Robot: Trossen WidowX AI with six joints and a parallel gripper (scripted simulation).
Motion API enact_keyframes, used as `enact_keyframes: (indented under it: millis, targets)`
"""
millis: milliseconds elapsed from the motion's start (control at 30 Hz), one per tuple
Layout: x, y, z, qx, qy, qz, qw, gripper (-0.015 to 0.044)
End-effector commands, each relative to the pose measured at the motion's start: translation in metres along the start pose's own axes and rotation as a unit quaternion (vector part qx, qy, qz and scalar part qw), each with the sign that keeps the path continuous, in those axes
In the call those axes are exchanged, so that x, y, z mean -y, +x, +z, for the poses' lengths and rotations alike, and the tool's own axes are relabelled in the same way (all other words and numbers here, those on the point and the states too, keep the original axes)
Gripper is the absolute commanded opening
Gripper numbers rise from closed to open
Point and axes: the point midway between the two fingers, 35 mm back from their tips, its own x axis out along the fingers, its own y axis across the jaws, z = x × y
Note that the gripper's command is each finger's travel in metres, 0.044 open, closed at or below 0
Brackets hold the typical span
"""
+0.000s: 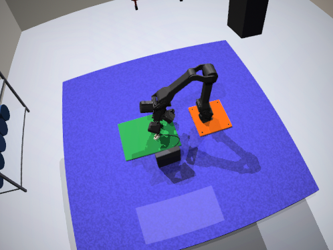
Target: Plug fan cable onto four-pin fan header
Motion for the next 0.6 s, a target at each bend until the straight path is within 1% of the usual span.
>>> enact_keyframes:
  millis: [0,133,300,567]
  targets:
    - [0.0000,0.0056,0.0031,0.005,0.000,0.000,1.000,0.0210]
    - [0.0000,0.0056,0.0031,0.005,0.000,0.000,1.000,0.0210]
    - [-0.0003,0.0031,0.0015,0.002,0.000,0.001,1.000,0.0079]
    - [-0.0003,0.0031,0.0015,0.002,0.000,0.001,1.000,0.0025]
